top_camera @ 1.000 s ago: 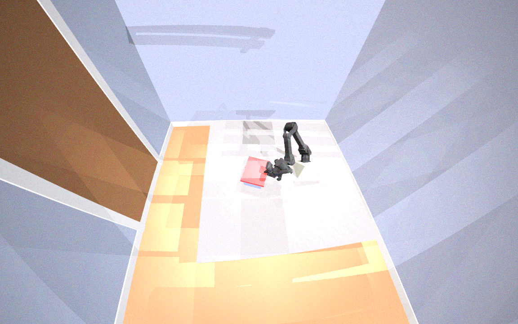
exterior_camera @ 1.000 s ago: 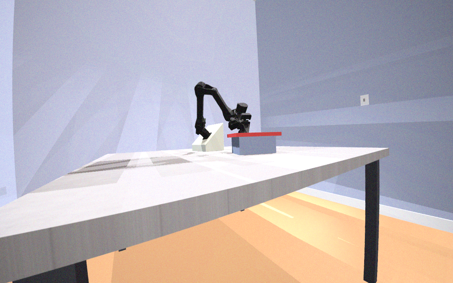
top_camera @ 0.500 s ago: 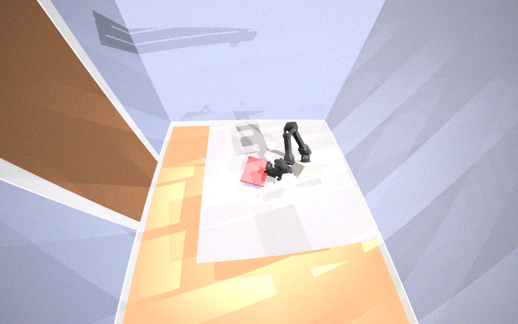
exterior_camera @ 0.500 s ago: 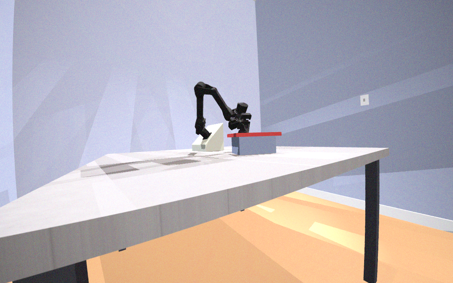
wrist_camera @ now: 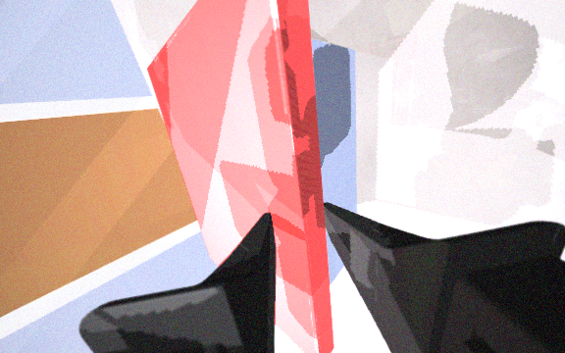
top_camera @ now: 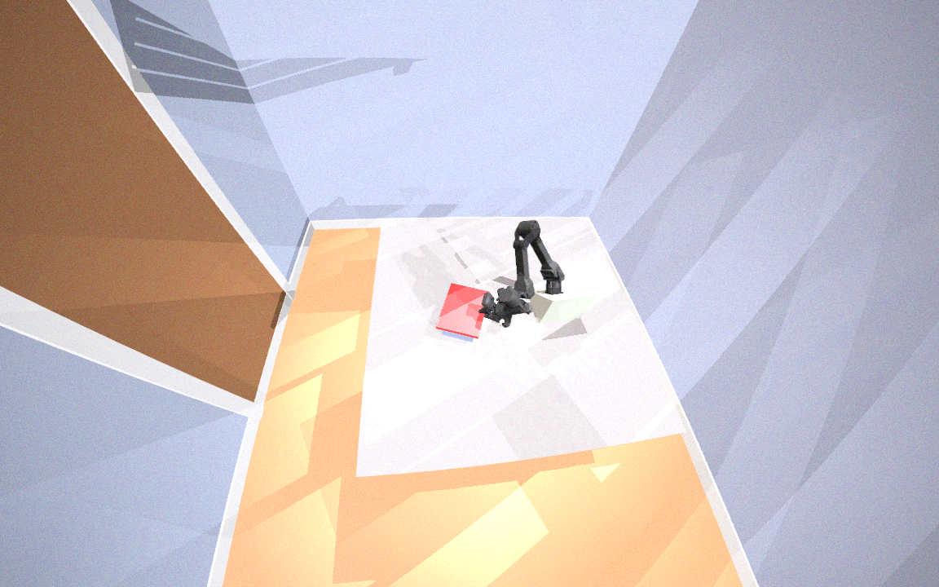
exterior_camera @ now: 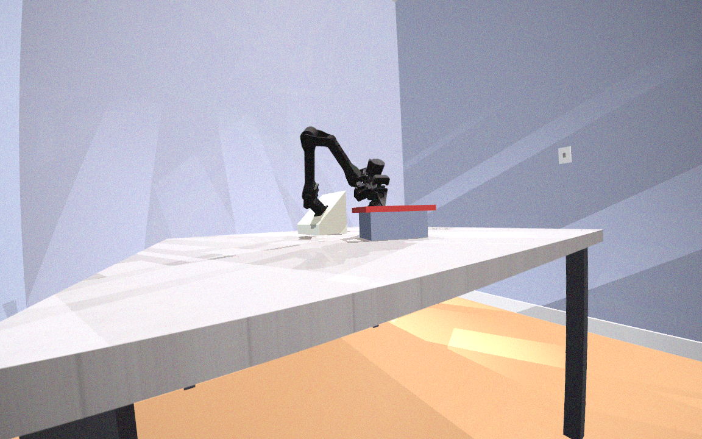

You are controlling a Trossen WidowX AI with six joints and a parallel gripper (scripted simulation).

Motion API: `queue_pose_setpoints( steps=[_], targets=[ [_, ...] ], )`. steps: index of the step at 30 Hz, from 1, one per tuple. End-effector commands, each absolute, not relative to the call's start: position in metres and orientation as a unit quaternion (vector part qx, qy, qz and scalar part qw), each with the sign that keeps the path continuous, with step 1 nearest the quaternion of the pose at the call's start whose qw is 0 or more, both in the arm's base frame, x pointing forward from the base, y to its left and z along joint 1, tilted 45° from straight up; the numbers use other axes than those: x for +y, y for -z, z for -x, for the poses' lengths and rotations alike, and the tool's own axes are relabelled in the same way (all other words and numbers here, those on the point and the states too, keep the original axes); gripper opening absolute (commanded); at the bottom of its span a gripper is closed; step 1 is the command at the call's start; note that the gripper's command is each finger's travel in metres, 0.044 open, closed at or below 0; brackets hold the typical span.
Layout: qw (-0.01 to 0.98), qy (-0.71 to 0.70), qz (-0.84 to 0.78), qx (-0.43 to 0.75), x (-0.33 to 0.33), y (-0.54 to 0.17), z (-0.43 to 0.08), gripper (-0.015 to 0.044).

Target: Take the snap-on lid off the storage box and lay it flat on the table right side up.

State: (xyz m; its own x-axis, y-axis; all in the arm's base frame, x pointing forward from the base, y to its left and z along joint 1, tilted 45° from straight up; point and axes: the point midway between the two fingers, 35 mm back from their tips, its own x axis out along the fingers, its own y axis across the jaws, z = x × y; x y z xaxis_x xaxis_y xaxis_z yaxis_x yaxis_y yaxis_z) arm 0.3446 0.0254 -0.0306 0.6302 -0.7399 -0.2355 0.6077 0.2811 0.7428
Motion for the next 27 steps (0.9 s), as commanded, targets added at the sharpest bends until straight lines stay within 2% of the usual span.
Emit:
queue_pose_setpoints(
  steps=[1,27],
  targets=[
    [0.799,0.417,-0.426,-0.082,0.0312,0.0255,-0.3446,0.0],
    [0.798,0.417,-0.427,-0.082,0.035,0.0219,-0.3442,0.0]
  ],
)
